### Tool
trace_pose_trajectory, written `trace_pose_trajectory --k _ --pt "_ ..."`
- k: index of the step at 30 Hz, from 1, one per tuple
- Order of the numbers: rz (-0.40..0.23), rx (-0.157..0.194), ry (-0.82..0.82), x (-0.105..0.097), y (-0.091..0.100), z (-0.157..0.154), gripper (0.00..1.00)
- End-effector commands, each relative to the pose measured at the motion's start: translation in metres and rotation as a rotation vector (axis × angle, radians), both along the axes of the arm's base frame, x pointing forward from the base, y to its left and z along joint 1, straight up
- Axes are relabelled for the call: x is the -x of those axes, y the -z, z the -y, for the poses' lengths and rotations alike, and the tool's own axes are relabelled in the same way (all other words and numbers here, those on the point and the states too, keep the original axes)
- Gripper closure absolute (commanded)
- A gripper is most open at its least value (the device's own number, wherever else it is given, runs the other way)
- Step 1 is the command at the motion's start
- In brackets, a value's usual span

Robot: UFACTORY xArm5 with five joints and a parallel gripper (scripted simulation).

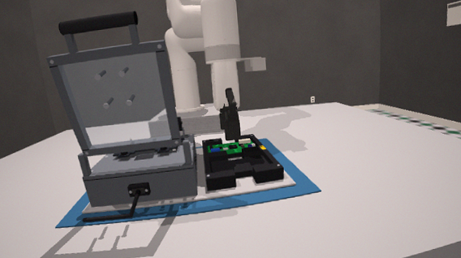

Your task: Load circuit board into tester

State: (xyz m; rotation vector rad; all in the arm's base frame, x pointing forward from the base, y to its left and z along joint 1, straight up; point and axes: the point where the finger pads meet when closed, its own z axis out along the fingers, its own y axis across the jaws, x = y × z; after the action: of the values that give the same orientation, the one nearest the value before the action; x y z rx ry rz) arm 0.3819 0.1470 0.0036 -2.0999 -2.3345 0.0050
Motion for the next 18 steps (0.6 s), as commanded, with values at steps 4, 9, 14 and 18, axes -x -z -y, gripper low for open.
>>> trace_pose_trajectory --k 4,9,14,18 --pt "0.003 -0.001 0.000 -0.002 0.010 -0.001 0.00" --pt "0.003 -0.001 0.000 -0.002 0.016 -0.001 0.00" --pt "0.003 -0.001 0.000 -0.002 0.019 -0.001 0.00" --pt "0.003 -0.001 0.000 -0.002 0.021 -0.001 0.00"
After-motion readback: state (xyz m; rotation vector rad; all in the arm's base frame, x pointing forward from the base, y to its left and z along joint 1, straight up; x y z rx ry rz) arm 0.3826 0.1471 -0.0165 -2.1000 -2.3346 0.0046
